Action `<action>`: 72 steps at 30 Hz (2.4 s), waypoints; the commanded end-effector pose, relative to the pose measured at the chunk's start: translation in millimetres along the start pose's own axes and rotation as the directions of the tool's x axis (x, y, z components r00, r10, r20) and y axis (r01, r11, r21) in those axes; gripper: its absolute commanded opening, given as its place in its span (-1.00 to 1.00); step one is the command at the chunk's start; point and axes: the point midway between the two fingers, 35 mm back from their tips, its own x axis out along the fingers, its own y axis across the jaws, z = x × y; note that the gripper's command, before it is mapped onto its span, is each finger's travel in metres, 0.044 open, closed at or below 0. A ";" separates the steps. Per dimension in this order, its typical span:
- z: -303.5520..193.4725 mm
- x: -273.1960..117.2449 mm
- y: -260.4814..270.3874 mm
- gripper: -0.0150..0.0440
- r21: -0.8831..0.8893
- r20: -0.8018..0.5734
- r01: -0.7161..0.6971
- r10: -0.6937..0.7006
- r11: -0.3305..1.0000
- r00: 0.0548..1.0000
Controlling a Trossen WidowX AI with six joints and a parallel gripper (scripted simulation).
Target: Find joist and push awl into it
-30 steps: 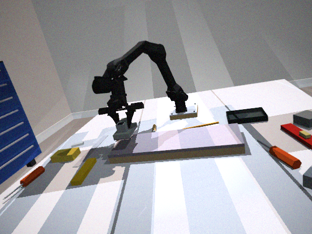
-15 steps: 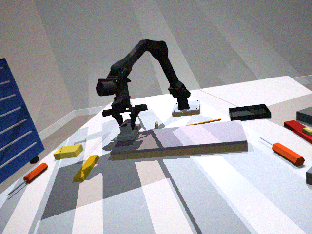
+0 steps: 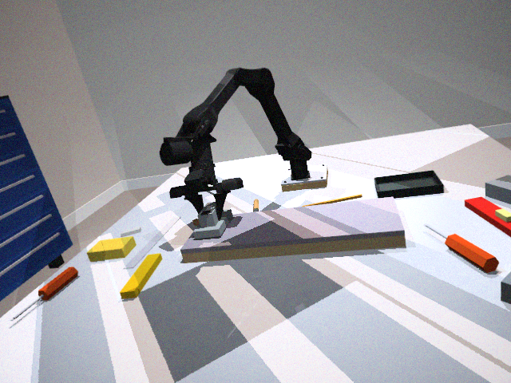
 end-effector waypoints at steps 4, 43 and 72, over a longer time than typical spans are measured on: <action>-1.3 4.5 -0.6 -0.49 0.003 0.001 0.005 -0.005 1.000 1.000; -0.9 5.3 58.8 -0.49 0.004 0.001 0.001 -0.001 1.000 1.000; -0.6 5.5 103.7 -0.49 0.005 0.001 -0.003 0.003 1.000 1.000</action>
